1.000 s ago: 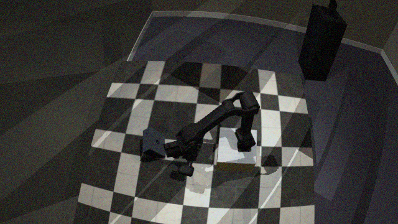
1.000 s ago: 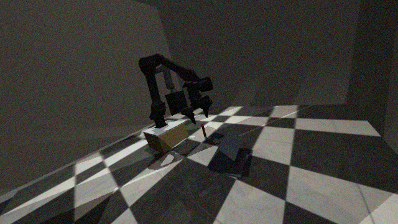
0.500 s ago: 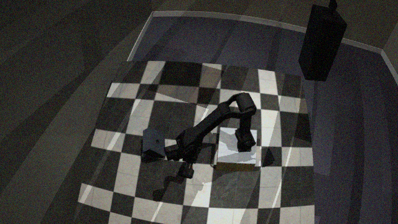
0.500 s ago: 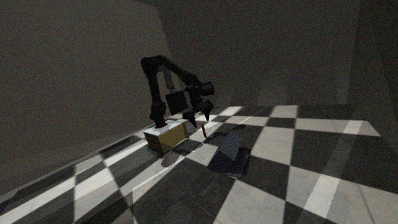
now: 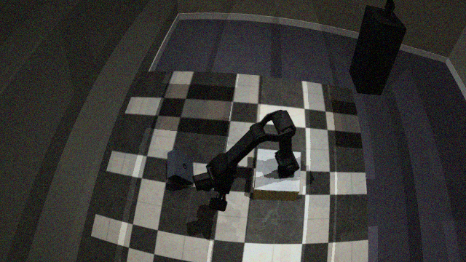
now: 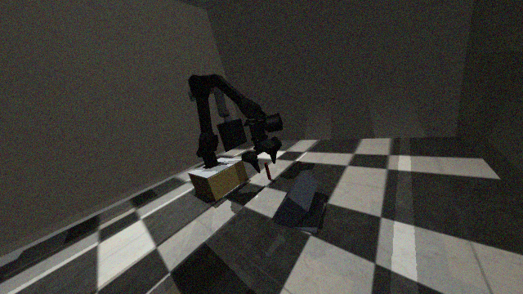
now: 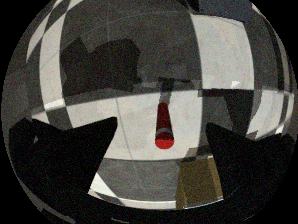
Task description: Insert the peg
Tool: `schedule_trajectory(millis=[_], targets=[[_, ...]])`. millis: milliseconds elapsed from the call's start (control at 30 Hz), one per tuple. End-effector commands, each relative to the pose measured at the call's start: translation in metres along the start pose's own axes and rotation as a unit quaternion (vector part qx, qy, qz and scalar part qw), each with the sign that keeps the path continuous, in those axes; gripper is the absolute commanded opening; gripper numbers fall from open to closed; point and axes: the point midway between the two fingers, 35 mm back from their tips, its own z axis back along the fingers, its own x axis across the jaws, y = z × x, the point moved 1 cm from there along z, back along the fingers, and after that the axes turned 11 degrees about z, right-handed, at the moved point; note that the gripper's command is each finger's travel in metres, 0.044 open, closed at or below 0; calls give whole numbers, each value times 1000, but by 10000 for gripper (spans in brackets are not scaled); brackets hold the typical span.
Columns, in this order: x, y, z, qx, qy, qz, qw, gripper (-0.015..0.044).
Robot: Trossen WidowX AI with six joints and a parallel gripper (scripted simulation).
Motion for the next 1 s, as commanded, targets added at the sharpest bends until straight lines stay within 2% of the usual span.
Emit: schedule_trajectory(millis=[0,267,767,967], targets=[[0,0,-6,-1,1,-3,1000,440],[-1,1,-17,-1,1,-3,1000,440],[0,1,-14,1,0,0,1000,46],[0,1,-14,1,0,0,1000,6]])
